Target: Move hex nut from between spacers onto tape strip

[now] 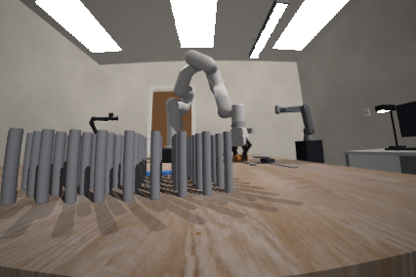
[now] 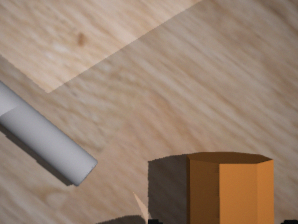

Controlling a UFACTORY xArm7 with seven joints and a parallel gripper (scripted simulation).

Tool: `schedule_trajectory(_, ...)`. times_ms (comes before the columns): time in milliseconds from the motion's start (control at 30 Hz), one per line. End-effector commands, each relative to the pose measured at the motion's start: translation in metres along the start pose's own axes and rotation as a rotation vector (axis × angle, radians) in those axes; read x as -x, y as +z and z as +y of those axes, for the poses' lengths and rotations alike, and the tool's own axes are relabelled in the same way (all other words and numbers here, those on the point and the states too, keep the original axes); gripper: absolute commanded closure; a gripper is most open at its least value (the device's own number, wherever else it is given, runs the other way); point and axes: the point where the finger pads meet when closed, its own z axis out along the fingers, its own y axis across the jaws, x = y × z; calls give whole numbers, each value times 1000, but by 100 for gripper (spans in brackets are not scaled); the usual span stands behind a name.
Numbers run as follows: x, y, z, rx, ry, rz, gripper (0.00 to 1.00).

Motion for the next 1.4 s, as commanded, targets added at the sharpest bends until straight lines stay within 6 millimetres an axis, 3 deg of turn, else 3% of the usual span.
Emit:
schedule_trajectory(0, -1, 3, 2, 4, 0, 2, 35)
schedule_trajectory(600, -1, 5, 2, 4, 0, 2, 35)
schedule_trajectory(633, -1, 5, 2, 4, 0, 2, 100)
schedule_trajectory(1367, -1, 5, 2, 4, 0, 2, 100)
